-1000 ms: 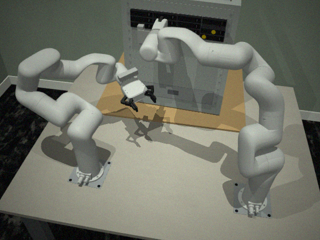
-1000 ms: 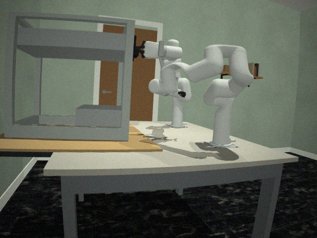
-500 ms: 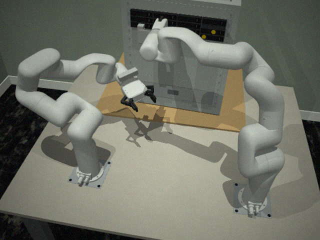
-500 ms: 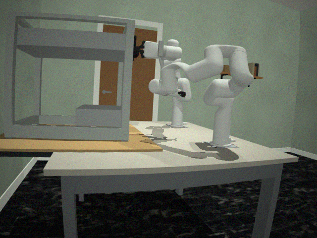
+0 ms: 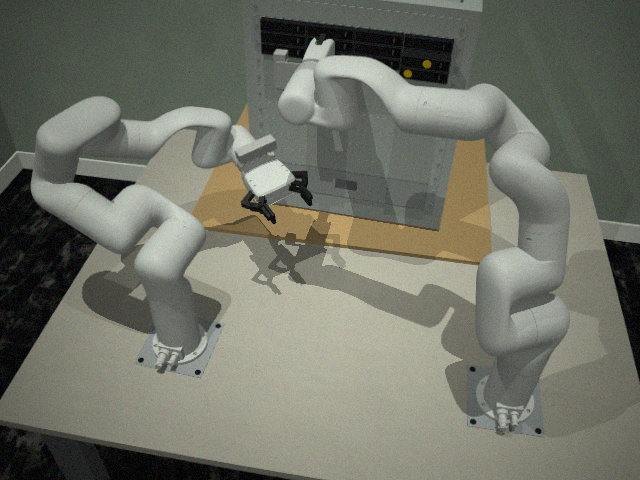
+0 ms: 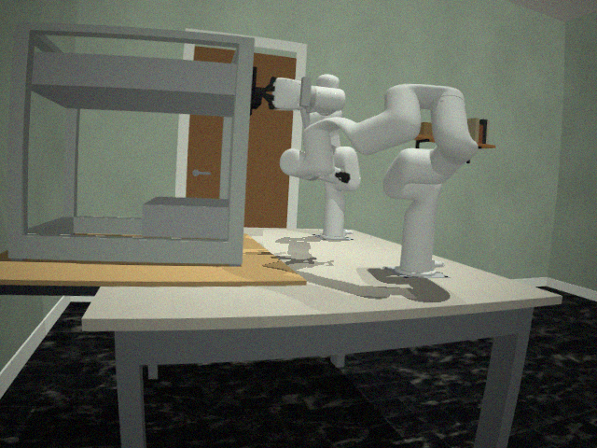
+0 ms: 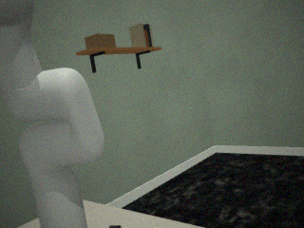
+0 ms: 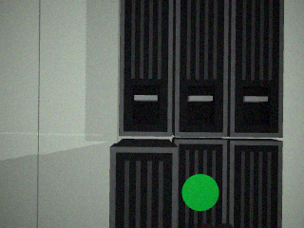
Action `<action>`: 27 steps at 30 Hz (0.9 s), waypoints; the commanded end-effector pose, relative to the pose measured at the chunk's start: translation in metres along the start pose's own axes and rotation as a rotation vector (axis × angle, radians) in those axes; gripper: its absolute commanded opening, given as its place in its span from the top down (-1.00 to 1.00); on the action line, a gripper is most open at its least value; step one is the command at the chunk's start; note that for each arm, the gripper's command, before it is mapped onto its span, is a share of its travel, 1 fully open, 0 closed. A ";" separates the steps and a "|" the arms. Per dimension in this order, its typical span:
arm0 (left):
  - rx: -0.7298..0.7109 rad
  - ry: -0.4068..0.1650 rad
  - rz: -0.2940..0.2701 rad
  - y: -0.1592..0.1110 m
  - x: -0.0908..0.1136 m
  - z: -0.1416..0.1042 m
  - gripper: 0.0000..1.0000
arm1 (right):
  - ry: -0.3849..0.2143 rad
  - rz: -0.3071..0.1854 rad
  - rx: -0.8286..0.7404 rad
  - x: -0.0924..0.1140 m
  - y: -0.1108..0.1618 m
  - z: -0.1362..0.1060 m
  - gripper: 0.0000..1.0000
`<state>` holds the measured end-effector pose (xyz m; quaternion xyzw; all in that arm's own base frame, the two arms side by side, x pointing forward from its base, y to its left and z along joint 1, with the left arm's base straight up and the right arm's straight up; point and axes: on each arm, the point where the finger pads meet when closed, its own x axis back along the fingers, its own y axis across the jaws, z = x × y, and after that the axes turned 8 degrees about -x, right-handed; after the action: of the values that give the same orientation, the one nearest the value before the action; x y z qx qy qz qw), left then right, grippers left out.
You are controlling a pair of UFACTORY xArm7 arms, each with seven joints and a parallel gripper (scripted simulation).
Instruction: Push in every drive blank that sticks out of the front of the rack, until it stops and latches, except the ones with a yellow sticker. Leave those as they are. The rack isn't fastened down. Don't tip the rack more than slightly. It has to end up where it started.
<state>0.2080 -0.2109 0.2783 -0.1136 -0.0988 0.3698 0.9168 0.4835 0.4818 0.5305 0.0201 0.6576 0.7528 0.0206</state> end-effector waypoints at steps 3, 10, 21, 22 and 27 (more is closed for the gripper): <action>-0.002 -0.002 0.000 0.000 0.000 0.001 -1.00 | 0.001 -0.003 -0.005 0.030 0.003 0.000 1.00; -0.002 -0.002 0.000 0.000 0.000 0.001 -1.00 | 0.001 -0.003 -0.005 0.062 0.003 0.000 1.00; -0.002 -0.002 0.000 0.000 0.000 0.001 -1.00 | 0.001 -0.003 -0.005 0.086 0.003 0.000 1.00; -0.002 -0.002 0.000 0.000 0.000 0.001 -1.00 | 0.001 -0.003 -0.005 0.086 0.003 0.000 1.00; -0.002 -0.002 0.000 0.000 0.000 0.001 -1.00 | 0.001 -0.003 -0.005 0.086 0.003 0.000 1.00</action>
<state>0.2080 -0.2109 0.2783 -0.1136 -0.0988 0.3698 0.9168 0.3985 0.4866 0.5309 0.0197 0.6576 0.7529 0.0207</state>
